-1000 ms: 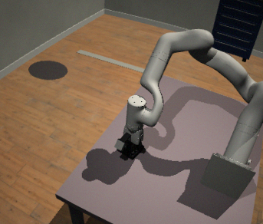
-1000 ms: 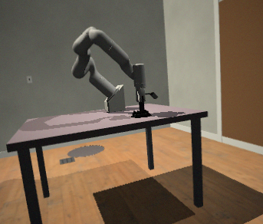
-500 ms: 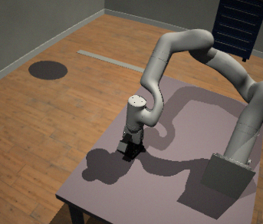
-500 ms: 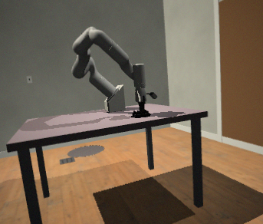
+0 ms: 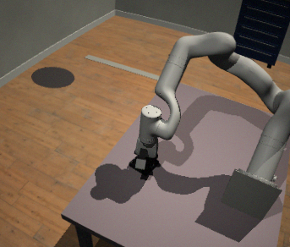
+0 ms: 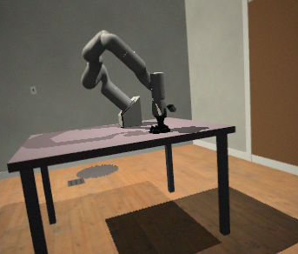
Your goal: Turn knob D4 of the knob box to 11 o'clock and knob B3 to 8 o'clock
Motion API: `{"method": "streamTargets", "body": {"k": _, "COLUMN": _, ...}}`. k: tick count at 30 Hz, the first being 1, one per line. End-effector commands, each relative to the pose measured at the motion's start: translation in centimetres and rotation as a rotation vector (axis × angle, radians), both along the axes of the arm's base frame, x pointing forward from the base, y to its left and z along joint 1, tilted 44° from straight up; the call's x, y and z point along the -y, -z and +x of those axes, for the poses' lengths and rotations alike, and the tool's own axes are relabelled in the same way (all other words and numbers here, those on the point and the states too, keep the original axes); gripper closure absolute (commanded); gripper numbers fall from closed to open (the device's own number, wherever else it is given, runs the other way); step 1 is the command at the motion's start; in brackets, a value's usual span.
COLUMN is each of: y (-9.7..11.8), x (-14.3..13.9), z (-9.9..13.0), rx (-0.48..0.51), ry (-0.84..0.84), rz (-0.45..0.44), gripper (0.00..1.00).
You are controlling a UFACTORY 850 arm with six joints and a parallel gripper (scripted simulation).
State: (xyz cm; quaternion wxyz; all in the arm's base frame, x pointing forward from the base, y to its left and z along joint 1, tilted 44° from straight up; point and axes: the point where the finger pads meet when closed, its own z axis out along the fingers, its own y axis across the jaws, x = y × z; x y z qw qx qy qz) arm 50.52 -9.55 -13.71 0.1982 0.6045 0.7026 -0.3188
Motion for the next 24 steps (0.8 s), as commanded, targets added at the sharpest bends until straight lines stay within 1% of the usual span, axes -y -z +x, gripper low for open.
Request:
{"method": "streamTargets", "body": {"k": 1, "y": -0.04, "x": -0.05, "z": 0.09, "rx": -0.085, "ry": -0.083, "rz": 0.014, "gripper": 0.92}}
{"method": "streamTargets", "body": {"k": 7, "y": -0.04, "x": -0.05, "z": 0.09, "rx": -0.194, "ry": -0.197, "rz": 0.031, "gripper": 0.92}}
{"method": "streamTargets", "body": {"k": 9, "y": -0.04, "x": -0.05, "z": 0.09, "rx": -0.194, "ry": -0.197, "rz": 0.031, "gripper": 0.92}}
{"method": "streamTargets", "body": {"k": 24, "y": -0.04, "x": -0.05, "z": 0.09, "rx": -0.465, "ry": -0.481, "rz": 0.074, "gripper": 0.92}}
